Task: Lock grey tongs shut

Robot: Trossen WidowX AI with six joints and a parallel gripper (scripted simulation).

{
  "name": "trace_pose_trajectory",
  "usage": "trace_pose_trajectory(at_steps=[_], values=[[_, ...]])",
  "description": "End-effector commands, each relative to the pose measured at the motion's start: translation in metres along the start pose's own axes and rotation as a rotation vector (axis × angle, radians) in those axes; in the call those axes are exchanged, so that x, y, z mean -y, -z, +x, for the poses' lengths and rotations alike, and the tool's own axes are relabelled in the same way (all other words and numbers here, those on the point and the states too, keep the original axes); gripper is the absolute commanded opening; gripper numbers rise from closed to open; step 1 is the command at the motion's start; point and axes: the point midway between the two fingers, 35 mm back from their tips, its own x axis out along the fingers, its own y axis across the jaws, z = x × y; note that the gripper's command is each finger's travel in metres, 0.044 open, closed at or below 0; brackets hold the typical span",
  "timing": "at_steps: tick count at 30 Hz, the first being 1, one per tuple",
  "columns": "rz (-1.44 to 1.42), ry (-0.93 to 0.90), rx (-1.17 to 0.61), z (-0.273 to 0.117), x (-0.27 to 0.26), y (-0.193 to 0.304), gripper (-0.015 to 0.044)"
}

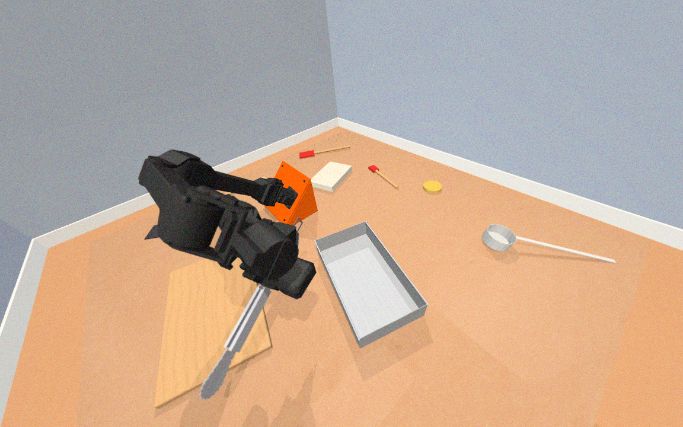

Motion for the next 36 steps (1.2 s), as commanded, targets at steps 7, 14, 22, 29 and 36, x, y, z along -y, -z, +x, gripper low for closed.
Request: trace_pose_trajectory(at_steps=[7, 14, 22, 29, 36], values=[[0.363, 0.007, 0.003, -0.001, -0.016, 0.010, -0.0150], [0.644, 0.005, 0.009, 0.000, -0.028, 0.017, -0.0150], [0.965, 0.001, 0.014, 0.001, -0.042, 0.025, -0.0150], [1.245, -0.003, 0.018, 0.001, -0.054, 0.031, -0.0150], [1.526, -0.007, 0.020, 0.002, -0.067, 0.036, -0.0150]])
